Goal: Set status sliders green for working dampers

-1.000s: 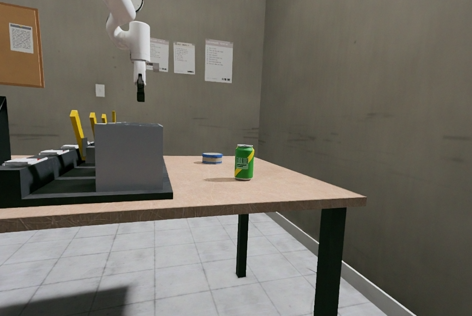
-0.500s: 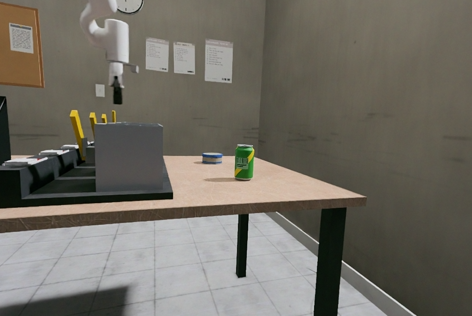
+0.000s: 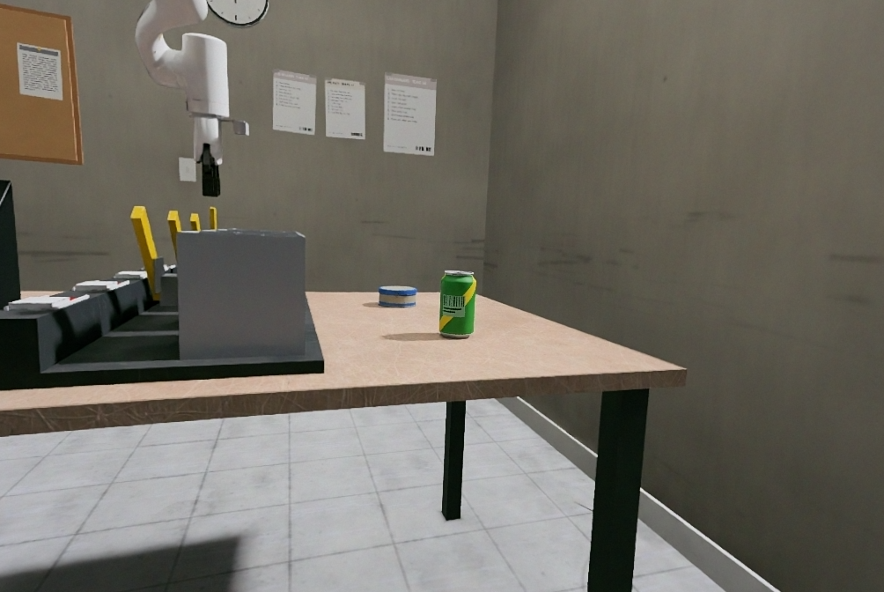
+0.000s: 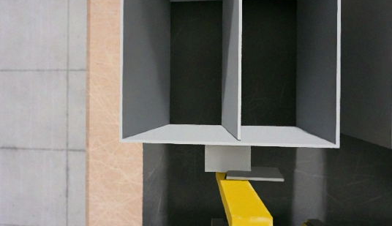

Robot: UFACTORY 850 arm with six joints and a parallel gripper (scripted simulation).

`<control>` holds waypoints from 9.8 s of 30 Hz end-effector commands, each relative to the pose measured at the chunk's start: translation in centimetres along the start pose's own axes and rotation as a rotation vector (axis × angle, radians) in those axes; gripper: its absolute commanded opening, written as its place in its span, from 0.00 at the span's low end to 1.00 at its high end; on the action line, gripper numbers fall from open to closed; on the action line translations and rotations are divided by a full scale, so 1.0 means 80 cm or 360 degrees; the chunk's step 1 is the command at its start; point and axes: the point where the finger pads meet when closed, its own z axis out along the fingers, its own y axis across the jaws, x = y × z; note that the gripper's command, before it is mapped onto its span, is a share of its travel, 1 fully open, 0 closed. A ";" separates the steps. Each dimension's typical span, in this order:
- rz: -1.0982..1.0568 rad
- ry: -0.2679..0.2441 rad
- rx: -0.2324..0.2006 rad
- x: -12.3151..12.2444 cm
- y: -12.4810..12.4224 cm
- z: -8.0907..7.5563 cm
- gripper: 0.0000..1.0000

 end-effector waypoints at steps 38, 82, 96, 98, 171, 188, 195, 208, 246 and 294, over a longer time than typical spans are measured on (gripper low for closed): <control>0.0000 0.0011 0.0002 0.001 -0.001 0.063 0.39; 0.0000 0.0011 0.0002 0.001 -0.001 0.097 0.19; 0.0000 0.0011 0.0002 0.001 -0.001 0.097 0.19; 0.0000 0.0011 0.0002 0.001 -0.001 0.097 0.19; -0.0002 0.0010 0.0559 0.001 0.042 0.105 0.19; -0.0003 0.0011 0.0734 0.001 0.055 0.110 0.19; -0.0003 0.0011 0.0775 0.002 0.058 0.112 0.19; -0.0003 0.0011 0.0814 0.002 0.061 0.113 0.19; -0.0003 0.0010 0.0839 0.001 0.062 0.114 0.19; -0.0003 0.0010 0.0839 0.001 0.078 0.088 0.39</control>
